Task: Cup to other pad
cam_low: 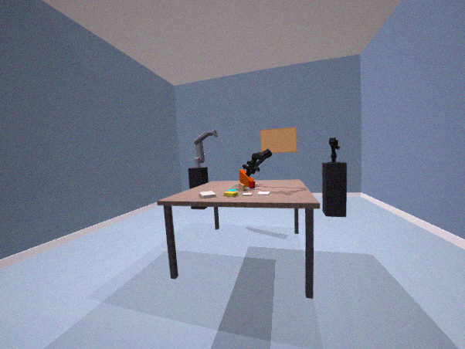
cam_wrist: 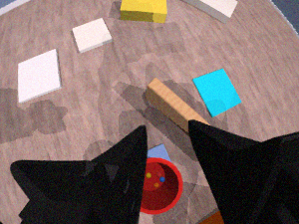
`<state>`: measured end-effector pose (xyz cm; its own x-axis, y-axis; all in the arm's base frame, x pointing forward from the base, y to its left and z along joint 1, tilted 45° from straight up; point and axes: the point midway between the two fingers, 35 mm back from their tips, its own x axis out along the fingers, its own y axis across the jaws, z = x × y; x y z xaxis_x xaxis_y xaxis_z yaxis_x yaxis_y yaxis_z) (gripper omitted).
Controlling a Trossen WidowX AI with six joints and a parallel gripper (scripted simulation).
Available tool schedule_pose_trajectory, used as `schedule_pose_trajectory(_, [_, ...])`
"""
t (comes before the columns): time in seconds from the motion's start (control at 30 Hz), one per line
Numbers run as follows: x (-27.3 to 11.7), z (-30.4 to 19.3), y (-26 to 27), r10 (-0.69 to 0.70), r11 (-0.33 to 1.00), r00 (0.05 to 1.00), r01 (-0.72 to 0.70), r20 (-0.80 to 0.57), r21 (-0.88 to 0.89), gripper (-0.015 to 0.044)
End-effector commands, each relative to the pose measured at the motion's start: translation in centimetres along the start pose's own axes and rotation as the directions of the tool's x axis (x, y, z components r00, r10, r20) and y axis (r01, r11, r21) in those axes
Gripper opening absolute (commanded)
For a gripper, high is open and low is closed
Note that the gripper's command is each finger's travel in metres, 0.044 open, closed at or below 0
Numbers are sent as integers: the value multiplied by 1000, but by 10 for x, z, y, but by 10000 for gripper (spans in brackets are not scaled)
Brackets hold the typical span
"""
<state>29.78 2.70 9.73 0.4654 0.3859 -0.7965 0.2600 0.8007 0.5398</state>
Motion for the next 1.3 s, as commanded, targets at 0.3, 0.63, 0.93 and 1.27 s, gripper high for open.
schedule_pose_trajectory(0.3, [7,-85,-17,176,730,820,262,-544,631,148])
schedule_pose_trajectory(0.63, [9,-86,-15,176,730,821,262,-544,631,148])
schedule_pose_trajectory(0.93, [21,-92,-13,173,730,822,263,-543,631,148])
schedule_pose_trajectory(1.27, [35,-100,-10,173,730,822,263,-543,631,148])
